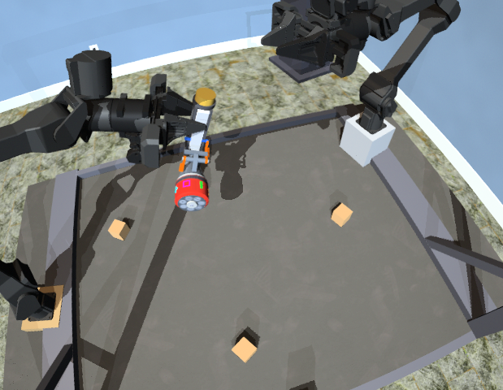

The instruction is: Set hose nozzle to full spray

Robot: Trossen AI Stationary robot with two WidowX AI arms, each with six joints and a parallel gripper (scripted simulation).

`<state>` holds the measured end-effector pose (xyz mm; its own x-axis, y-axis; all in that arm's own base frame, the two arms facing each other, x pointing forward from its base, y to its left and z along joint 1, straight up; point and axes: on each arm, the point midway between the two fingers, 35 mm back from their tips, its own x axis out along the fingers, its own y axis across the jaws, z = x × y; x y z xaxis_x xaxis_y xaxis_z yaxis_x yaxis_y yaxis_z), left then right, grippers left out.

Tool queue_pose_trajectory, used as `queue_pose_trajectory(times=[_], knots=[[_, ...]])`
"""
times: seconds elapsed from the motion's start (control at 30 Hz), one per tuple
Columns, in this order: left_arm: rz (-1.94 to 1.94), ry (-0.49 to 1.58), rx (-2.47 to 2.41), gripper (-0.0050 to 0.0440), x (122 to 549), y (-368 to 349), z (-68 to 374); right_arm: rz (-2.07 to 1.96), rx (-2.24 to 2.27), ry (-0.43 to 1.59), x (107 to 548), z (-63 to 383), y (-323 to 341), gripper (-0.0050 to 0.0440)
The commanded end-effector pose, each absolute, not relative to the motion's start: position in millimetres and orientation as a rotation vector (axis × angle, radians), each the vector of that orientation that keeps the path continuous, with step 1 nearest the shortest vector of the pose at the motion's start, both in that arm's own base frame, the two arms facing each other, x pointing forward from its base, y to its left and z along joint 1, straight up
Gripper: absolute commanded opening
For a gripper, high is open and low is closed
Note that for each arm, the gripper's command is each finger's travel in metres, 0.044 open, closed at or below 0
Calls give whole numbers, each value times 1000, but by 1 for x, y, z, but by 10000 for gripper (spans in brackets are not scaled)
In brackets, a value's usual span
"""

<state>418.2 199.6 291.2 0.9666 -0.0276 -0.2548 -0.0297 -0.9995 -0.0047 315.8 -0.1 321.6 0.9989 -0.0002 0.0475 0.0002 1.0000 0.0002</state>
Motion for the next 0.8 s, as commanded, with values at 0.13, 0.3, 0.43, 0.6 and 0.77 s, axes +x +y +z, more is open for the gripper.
queue_pose_trajectory(times=[0.13,0.3,0.43,0.6,0.77], knots=[[352,44,-3093,167,416,198,306,-3,-3,-62,315,327,0,175],[352,44,-3093,167,417,198,306,-3,-3,-63,315,328,0,175],[352,44,-3093,167,417,198,306,-3,-3,-63,315,328,0,175],[352,44,-3093,167,417,198,306,-3,-3,-65,315,329,0,175],[352,44,-3093,167,417,198,306,-3,-3,-66,315,329,0,175]])
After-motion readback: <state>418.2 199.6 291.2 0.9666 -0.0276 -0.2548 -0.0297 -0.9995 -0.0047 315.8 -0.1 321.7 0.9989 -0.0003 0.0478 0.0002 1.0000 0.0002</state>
